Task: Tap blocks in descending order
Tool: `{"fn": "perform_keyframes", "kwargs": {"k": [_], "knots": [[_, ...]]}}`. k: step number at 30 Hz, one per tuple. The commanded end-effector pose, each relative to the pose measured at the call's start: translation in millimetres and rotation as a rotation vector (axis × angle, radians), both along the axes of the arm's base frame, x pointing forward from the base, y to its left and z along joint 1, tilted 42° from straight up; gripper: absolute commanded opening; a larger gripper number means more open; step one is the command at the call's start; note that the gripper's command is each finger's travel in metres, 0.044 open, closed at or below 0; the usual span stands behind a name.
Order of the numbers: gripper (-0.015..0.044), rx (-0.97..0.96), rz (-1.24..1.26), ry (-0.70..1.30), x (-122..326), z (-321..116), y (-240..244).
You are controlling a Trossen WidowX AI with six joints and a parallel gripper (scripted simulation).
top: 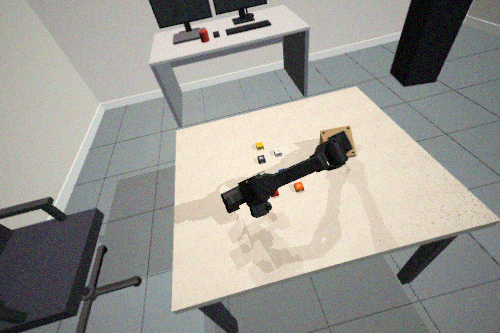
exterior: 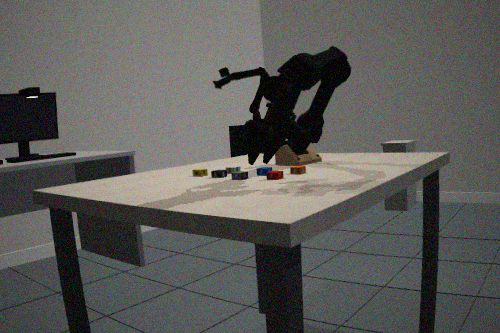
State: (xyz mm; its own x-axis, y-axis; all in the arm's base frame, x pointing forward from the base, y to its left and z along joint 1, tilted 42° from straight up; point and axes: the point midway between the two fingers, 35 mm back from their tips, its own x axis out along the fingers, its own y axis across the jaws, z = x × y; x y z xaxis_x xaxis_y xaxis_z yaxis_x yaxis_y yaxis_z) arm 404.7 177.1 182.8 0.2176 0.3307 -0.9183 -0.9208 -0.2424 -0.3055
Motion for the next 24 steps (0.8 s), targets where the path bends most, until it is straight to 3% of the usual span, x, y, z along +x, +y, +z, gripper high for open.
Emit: {"fn": "perform_keyframes", "kwargs": {"k": [1, 10, 19, 24], "knots": [[0.04, 0.031, -0.227, 0.177, 13, -37, -58], [0.04, 0.143, -0.726, 0.537, 7, -107, -179], [0.04, 0.352, -1.268, 0.933, -44, -167, -292], [0.04, 0.427, -1.412, 1.047, -64, -180, -317]]}}
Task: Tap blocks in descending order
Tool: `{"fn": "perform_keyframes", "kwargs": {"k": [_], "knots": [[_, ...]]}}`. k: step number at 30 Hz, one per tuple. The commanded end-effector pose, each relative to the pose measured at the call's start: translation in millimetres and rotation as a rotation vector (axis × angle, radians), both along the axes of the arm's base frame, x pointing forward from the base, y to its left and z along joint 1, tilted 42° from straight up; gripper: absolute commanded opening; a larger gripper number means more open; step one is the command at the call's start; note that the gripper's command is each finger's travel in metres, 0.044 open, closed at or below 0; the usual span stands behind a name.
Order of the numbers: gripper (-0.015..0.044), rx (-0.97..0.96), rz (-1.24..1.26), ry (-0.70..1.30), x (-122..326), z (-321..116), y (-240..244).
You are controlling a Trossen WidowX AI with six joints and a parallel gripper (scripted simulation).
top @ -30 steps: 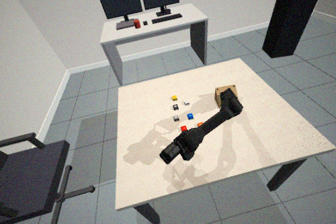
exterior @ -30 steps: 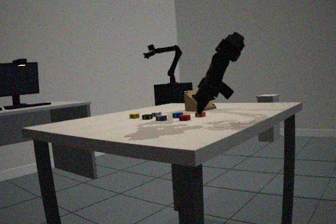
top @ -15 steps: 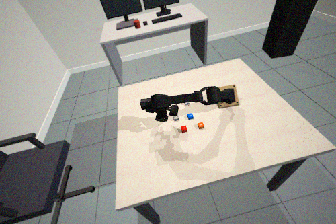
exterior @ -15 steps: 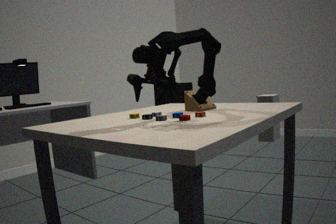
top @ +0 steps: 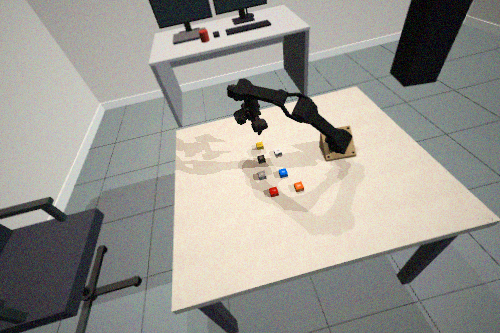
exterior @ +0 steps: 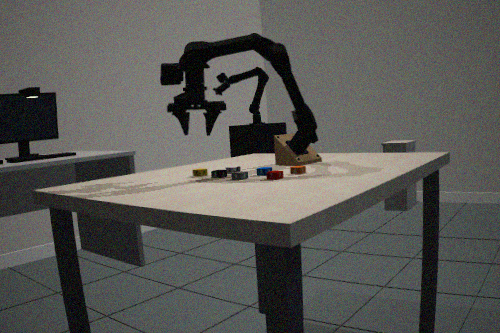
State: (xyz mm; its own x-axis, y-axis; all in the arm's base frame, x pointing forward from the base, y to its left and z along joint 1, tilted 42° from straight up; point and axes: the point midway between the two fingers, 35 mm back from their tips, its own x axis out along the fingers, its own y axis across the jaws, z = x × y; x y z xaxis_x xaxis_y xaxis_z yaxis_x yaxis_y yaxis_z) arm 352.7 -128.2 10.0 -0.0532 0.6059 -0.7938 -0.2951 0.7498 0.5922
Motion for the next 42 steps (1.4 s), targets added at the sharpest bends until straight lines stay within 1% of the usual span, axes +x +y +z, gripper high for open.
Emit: {"fn": "perform_keyframes", "kwargs": {"k": [1, 25, 35, 42], "knots": [[0.04, 0.056, -0.108, 0.067, -12, -8, -12], [0.04, 0.056, -0.108, 0.067, -13, -7, -11], [0.04, 0.059, -0.108, 0.072, -81, 36, 35], [0.04, 0.059, -0.108, 0.072, -83, 36, 36]]}}
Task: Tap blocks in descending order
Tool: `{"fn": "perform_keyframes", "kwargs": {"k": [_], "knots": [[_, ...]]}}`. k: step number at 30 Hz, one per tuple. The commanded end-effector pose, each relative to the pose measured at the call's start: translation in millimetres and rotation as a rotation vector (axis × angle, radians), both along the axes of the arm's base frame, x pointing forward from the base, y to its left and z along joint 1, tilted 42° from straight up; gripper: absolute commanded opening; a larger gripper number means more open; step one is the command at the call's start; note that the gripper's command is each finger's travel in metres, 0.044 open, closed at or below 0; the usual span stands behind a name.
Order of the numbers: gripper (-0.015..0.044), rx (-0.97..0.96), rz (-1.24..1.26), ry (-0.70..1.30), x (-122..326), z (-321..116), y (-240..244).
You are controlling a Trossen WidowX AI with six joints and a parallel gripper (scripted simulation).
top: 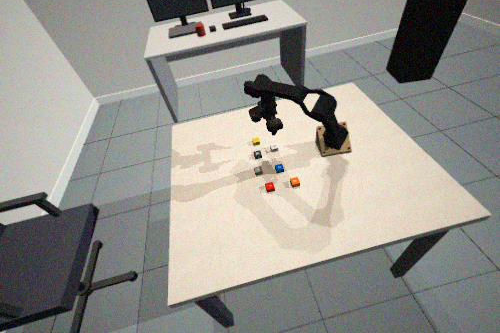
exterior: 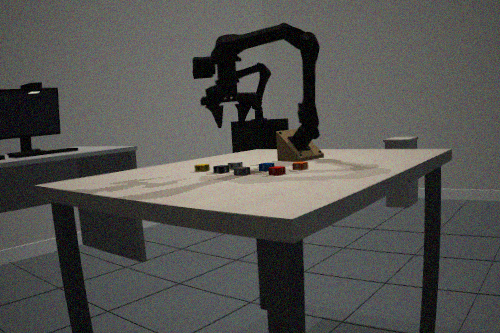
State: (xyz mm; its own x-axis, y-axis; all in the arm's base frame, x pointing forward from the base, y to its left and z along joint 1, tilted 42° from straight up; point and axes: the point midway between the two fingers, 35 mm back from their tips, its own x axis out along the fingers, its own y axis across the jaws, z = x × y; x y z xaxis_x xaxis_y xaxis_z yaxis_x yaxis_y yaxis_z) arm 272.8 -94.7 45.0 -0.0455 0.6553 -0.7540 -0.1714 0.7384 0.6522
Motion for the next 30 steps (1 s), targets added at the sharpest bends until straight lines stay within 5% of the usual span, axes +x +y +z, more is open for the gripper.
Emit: {"fn": "perform_keyframes", "kwargs": {"k": [1, 16, 24, 30], "knots": [[0.04, 0.002, -0.005, -0.002, -3, 1, 2], [0.04, 0.002, -0.005, -0.002, -3, 3, 4], [0.04, 0.006, -0.005, 0.0, -17, 79, 90], [0.04, 0.008, -0.005, 0.0, -21, 85, 97]]}}
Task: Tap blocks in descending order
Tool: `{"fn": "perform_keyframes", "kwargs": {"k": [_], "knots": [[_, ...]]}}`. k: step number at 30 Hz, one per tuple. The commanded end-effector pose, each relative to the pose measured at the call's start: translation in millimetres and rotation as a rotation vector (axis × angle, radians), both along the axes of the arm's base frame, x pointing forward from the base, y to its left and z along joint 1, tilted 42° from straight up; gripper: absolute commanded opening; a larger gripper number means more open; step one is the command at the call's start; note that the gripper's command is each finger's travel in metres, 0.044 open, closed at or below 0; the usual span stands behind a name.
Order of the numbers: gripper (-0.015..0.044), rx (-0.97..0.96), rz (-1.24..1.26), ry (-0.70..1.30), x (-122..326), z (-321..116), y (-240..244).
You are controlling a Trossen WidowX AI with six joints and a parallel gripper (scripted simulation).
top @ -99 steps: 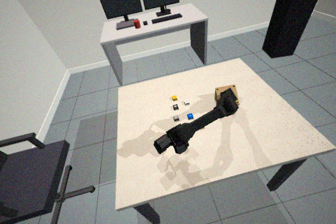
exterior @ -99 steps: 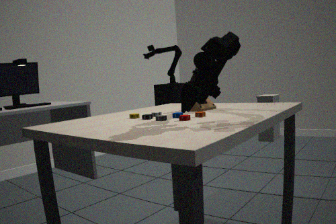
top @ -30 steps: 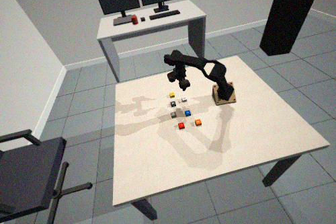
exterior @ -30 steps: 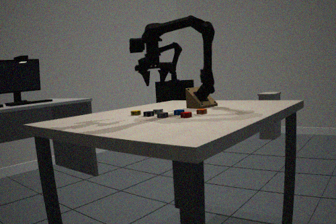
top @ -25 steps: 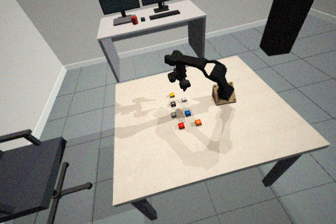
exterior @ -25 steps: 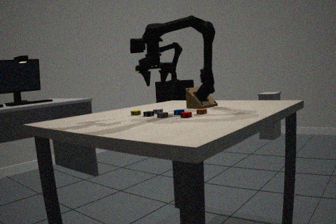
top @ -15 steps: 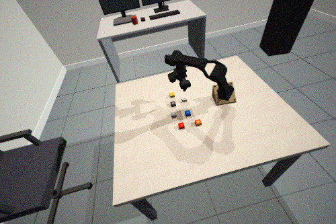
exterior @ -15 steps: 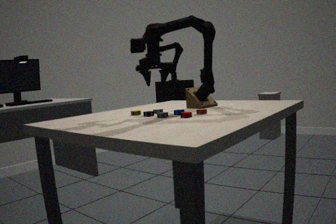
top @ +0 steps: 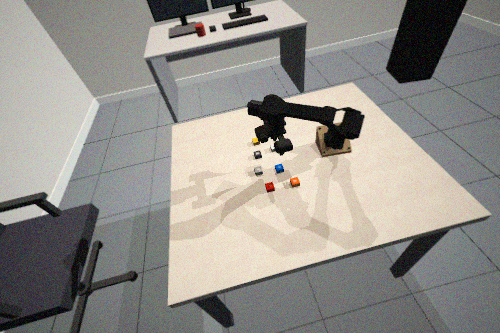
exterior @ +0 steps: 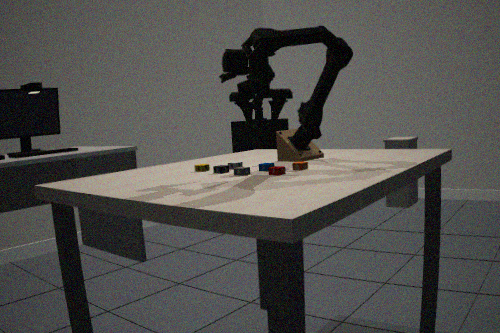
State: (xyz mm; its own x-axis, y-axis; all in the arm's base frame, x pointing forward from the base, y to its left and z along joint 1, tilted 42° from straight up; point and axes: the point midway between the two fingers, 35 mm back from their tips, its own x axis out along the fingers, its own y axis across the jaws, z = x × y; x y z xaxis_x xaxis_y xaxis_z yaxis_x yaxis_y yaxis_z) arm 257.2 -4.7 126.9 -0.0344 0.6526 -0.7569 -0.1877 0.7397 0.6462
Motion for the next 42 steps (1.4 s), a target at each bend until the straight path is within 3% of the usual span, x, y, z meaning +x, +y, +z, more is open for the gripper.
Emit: {"fn": "perform_keyframes", "kwargs": {"k": [1, 19, 27, 42], "knots": [[0.04, 0.012, -0.01, 0.02, -5, 3, 7], [0.04, 0.012, -0.01, 0.02, -5, 3, 7], [0.04, 0.015, -0.01, 0.021, -40, 58, 66], [0.04, 0.015, -0.01, 0.021, -41, 59, 68]]}}
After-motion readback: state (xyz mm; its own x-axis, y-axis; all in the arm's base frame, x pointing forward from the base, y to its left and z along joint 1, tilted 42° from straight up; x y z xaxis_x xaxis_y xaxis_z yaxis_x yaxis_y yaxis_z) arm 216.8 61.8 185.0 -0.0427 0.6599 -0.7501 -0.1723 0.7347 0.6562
